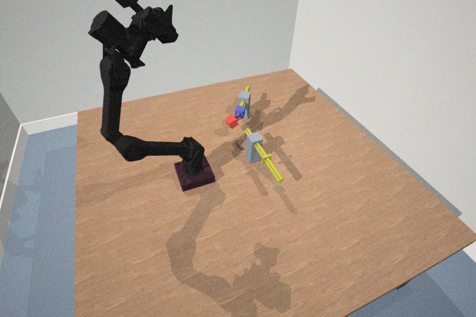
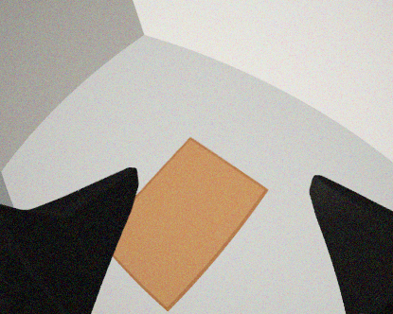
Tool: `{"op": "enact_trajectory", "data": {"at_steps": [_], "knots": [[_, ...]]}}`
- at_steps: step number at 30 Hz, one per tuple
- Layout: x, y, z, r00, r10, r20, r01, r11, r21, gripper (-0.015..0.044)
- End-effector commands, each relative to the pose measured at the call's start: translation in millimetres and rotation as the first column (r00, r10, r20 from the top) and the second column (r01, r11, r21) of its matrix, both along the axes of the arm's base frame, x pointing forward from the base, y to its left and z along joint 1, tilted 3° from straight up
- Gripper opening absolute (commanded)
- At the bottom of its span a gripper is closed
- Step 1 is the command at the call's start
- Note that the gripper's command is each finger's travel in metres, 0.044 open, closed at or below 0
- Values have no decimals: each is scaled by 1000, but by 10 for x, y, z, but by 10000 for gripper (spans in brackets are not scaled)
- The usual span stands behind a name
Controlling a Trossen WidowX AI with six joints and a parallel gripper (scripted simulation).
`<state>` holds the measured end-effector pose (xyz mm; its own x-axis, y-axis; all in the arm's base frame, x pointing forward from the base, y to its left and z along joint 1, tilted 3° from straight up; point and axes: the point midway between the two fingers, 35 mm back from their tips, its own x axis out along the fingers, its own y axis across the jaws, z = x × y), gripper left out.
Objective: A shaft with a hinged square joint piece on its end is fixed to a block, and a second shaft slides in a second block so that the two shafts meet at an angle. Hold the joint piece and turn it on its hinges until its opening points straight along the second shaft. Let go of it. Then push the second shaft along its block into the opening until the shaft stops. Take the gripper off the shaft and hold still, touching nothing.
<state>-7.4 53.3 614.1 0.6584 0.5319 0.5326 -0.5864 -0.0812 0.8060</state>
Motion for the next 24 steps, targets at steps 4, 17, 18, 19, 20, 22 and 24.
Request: {"op": "enact_trajectory", "data": {"at_steps": [4, 17, 18, 19, 20, 22, 24], "knots": [[615, 130, -277, 987, -40, -157, 24, 994, -102, 440], [1506, 427, -1022, 900, -121, -418, -25, 945, -326, 440], [1560, 450, -1088, 891, -128, -436, -33, 938, -344, 440], [1612, 473, -1156, 882, -136, -452, -42, 931, -362, 440], [1661, 495, -1224, 872, -144, -468, -52, 924, -380, 440], [1753, 540, -1363, 852, -160, -499, -73, 907, -415, 440], [1836, 583, -1506, 831, -176, -528, -97, 888, -449, 440]]}}
